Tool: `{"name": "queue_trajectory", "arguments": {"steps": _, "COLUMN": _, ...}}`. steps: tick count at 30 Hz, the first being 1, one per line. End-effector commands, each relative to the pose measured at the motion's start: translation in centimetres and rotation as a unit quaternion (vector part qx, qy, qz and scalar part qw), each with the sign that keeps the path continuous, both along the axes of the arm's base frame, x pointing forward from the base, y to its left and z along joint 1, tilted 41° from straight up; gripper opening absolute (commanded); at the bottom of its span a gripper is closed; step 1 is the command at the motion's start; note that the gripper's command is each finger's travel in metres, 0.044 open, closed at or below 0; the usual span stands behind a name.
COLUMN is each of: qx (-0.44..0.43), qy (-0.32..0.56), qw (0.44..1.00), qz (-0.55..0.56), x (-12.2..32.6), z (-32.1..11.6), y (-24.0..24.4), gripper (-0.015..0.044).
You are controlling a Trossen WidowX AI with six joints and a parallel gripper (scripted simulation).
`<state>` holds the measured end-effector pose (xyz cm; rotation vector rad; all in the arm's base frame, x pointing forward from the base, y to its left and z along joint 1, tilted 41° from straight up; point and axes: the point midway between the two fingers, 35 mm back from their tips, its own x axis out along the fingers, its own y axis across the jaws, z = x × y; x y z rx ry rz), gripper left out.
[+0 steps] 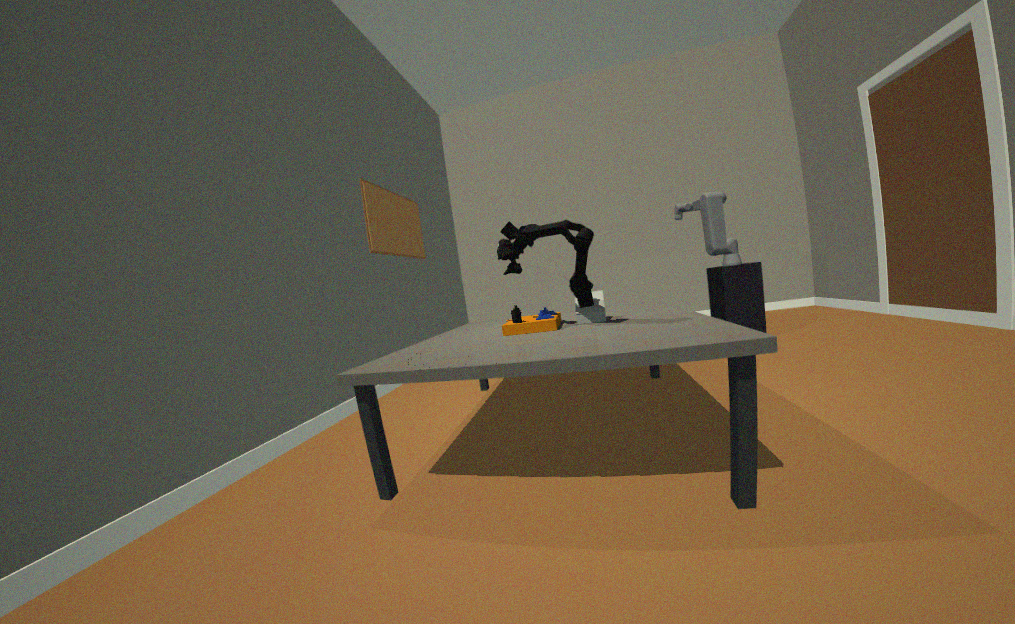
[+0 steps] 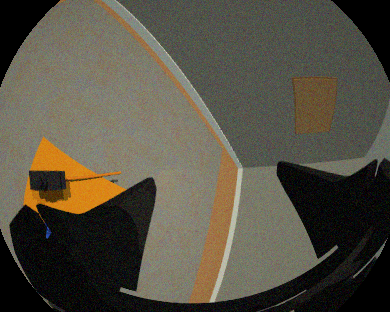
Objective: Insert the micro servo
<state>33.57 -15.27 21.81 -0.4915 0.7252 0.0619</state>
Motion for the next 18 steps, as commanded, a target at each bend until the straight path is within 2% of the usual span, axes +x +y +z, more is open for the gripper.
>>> {"name": "queue_trajectory", "arguments": {"steps": 1, "qx": -0.020, "qy": 0.035, "qw": 0.996, "qz": 0.077, "x": 0.4, "z": -1.2, "y": 1.5, "gripper": 0.0440}}
{"name": "queue_trajectory", "arguments": {"steps": 18, "qx": -0.059, "qy": 0.117, "qw": 0.930, "qz": 0.344, "x": 0.2, "z": -5.1, "y": 6.9, "gripper": 0.0440}}
